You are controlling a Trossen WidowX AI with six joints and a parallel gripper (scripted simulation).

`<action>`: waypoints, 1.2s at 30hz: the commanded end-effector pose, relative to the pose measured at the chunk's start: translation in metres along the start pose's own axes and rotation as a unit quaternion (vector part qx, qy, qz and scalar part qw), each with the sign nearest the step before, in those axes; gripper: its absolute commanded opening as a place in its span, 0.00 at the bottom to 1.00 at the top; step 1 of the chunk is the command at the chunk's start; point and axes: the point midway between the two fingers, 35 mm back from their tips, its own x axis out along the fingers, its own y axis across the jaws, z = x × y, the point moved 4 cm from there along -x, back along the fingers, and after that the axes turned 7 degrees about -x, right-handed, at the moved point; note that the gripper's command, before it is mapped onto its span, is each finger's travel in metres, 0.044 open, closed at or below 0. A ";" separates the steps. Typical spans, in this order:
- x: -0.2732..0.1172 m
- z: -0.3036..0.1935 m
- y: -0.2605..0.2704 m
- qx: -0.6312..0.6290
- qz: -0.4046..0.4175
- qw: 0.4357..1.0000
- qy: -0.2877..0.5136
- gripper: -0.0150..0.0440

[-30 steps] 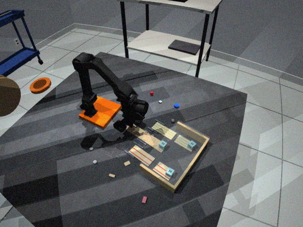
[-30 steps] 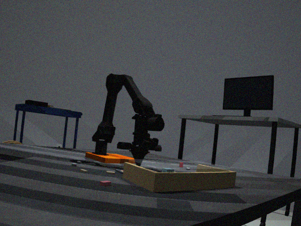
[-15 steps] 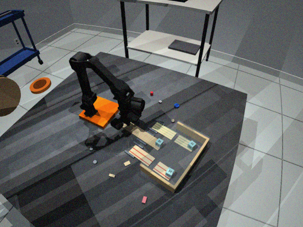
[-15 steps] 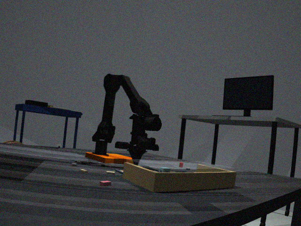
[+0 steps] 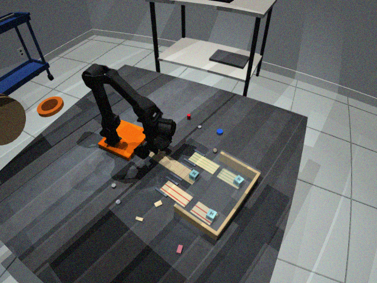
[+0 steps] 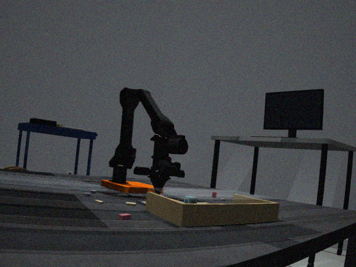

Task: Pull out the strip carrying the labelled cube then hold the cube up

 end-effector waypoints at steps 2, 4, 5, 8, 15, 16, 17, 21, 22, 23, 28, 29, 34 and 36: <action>0.004 -0.015 0.000 0.000 -0.003 1.000 0.015 0.25; 0.004 -0.018 0.001 0.000 -0.003 1.000 0.015 0.25; 0.004 -0.019 0.001 0.000 -0.003 1.000 0.015 0.25; 0.004 -0.022 0.001 0.000 -0.003 1.000 0.016 0.25; 0.004 -0.022 0.001 0.000 -0.003 1.000 0.016 0.25; 0.004 -0.022 0.001 0.000 -0.003 1.000 0.016 0.25; 0.004 -0.022 0.001 0.000 -0.003 1.000 0.016 0.25; 0.004 -0.022 0.001 0.000 -0.003 1.000 0.016 0.25; 0.004 -0.022 0.001 0.000 -0.003 1.000 0.016 0.25; 0.004 -0.022 0.001 0.000 -0.003 1.000 0.016 0.25; 0.004 -0.022 0.001 0.000 -0.003 1.000 0.016 0.25; 0.004 -0.022 0.001 0.000 -0.003 1.000 0.016 0.25; 0.004 -0.022 0.001 0.000 -0.003 1.000 0.016 0.25; 0.004 -0.022 0.001 0.000 -0.003 1.000 0.016 0.25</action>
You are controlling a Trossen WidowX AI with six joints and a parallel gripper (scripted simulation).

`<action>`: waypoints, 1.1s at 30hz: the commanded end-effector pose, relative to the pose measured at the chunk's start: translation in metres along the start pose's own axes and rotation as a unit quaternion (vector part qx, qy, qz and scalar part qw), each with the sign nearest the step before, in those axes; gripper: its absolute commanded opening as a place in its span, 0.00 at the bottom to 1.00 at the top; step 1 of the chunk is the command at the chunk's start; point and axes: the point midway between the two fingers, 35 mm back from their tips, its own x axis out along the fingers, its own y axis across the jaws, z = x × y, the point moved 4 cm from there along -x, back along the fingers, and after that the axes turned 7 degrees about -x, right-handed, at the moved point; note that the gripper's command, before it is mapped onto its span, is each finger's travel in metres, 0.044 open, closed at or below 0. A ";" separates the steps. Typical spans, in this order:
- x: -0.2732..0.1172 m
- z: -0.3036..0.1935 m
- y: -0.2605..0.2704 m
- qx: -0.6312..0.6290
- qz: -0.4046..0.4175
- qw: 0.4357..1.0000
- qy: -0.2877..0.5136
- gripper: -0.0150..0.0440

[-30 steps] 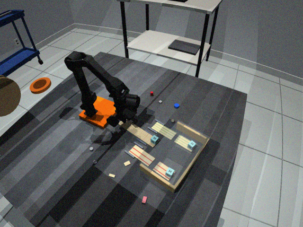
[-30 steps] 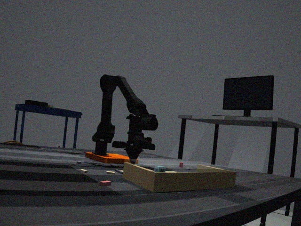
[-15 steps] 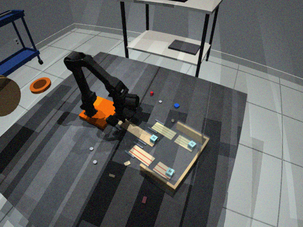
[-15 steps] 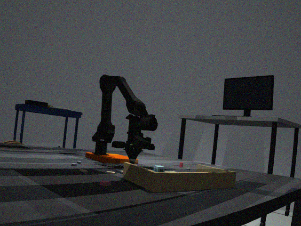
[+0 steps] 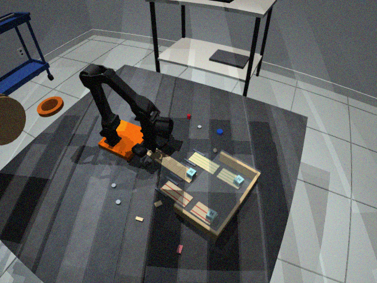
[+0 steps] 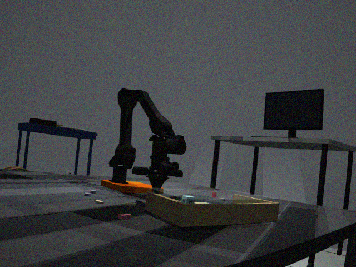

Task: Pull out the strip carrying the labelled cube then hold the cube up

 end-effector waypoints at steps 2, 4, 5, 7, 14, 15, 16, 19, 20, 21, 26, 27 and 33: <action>0.004 -0.007 -0.001 0.002 -0.002 1.000 0.014 0.25; 0.004 -0.007 -0.001 0.002 -0.002 1.000 0.014 0.25; 0.004 -0.007 -0.001 0.002 -0.002 1.000 0.014 0.25; 0.004 -0.007 -0.001 0.002 -0.002 1.000 0.014 0.25; -0.042 0.003 0.000 0.002 -0.002 1.000 0.013 0.25; -0.042 0.003 0.000 0.002 -0.002 1.000 0.013 0.25; -0.042 0.003 0.000 0.002 -0.002 1.000 0.013 0.25; -0.042 0.017 -0.001 0.003 -0.002 1.000 0.013 0.39; -0.042 0.023 -0.001 0.004 -0.002 1.000 0.013 0.43; -0.042 0.028 -0.002 0.004 -0.002 1.000 0.012 0.48; -0.043 0.045 -0.004 0.004 -0.002 1.000 0.012 0.70; -0.044 0.048 -0.004 0.004 -0.002 1.000 0.012 0.74; -0.046 0.071 -0.007 0.004 -0.002 1.000 0.011 1.00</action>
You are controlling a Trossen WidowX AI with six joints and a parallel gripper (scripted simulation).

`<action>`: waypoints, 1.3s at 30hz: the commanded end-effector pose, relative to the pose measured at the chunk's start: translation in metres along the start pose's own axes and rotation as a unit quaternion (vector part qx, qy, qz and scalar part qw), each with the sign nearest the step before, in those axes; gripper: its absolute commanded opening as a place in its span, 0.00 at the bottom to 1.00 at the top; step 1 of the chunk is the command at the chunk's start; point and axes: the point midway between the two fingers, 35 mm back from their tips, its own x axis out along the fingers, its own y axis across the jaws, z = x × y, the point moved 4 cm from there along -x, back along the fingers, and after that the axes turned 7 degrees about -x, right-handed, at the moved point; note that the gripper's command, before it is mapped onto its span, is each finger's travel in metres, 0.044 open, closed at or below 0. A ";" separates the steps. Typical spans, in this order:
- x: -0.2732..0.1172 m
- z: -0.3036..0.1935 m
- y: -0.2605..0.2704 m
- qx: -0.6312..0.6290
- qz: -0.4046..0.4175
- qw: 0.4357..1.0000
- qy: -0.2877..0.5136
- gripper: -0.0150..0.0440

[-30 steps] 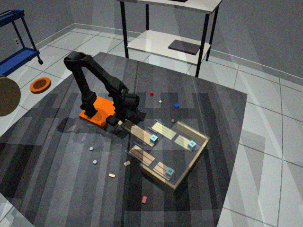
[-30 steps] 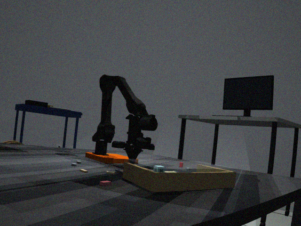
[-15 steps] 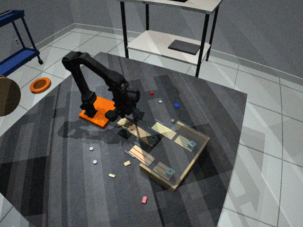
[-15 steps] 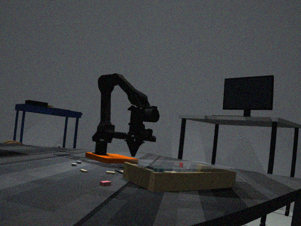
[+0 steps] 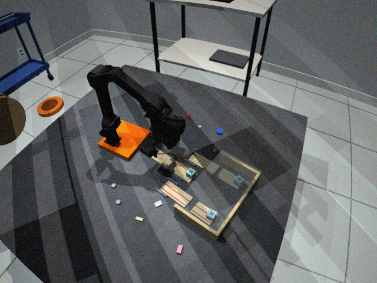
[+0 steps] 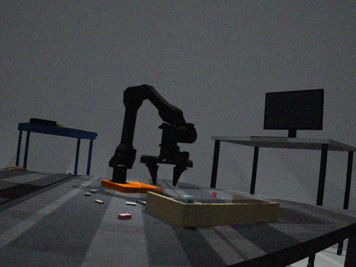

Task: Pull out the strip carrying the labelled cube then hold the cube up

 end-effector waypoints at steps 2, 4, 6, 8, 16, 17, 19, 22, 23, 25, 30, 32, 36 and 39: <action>-0.002 0.019 -0.002 -0.002 0.001 1.000 -0.001 1.00; -0.003 0.026 -0.003 -0.002 0.001 1.000 -0.001 1.00; -0.004 0.034 -0.004 -0.002 0.001 1.000 -0.001 1.00; -0.005 0.041 -0.004 -0.002 0.001 1.000 -0.002 1.00; -0.009 0.072 -0.006 -0.002 0.001 1.000 -0.003 1.00; -0.009 0.075 -0.006 -0.002 0.001 1.000 -0.003 1.00; -0.010 0.083 -0.007 -0.002 0.001 1.000 -0.004 1.00; -0.012 0.094 -0.008 -0.002 0.001 1.000 -0.004 1.00; -0.012 0.098 -0.008 -0.002 0.001 1.000 -0.004 1.00; -0.014 0.106 -0.009 -0.002 0.001 1.000 -0.005 1.00; -0.016 0.125 -0.012 -0.002 0.001 1.000 -0.005 1.00; -0.017 0.132 -0.012 -0.002 0.001 1.000 -0.006 1.00; -0.020 0.148 -0.015 -0.002 0.000 1.000 -0.006 1.00; -0.021 0.154 -0.016 -0.002 0.000 1.000 -0.007 1.00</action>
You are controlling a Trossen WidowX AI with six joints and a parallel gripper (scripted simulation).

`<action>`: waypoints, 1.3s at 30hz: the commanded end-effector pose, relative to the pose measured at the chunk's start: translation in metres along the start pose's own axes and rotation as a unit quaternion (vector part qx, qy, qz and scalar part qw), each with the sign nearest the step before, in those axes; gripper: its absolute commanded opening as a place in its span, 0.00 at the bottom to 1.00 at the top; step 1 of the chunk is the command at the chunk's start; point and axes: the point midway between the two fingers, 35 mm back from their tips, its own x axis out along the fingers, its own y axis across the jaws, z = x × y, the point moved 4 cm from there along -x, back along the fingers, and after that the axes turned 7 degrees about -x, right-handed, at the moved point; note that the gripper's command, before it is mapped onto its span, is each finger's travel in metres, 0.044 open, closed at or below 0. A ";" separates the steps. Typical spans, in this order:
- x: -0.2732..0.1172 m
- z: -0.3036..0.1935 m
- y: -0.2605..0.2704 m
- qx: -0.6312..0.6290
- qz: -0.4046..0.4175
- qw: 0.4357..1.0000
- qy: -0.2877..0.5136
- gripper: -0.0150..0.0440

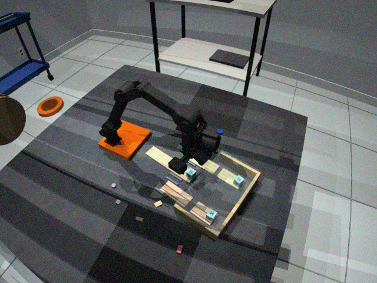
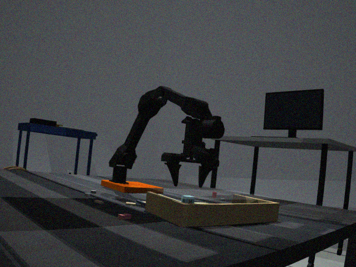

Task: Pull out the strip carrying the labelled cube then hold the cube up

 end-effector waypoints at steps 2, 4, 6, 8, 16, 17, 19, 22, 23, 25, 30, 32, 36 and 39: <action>0.000 0.007 -0.002 -0.002 0.001 1.000 0.000 0.91; 0.002 0.007 -0.002 -0.002 0.001 1.000 0.000 0.82; 0.005 0.007 -0.002 -0.002 0.001 1.000 0.000 0.73; 0.009 0.007 -0.002 -0.002 0.001 1.000 0.000 0.68; 0.022 0.008 -0.002 -0.002 0.001 1.000 0.000 0.68; 0.024 0.008 -0.002 -0.002 0.001 1.000 0.000 0.68; 0.027 0.008 -0.002 -0.002 0.001 1.000 0.000 0.68; 0.032 0.008 -0.002 -0.002 0.001 1.000 0.000 0.68; 0.033 0.008 -0.002 -0.002 0.001 1.000 0.000 0.68; 0.037 0.008 -0.002 -0.002 0.001 1.000 0.000 0.68; 0.045 0.007 -0.002 -0.002 0.001 1.000 0.000 0.68; 0.048 0.007 -0.002 -0.002 0.001 1.000 0.000 0.68; 0.053 0.007 -0.002 -0.002 0.001 1.000 0.000 0.68; 0.051 0.006 -0.002 0.001 0.000 1.000 0.001 0.63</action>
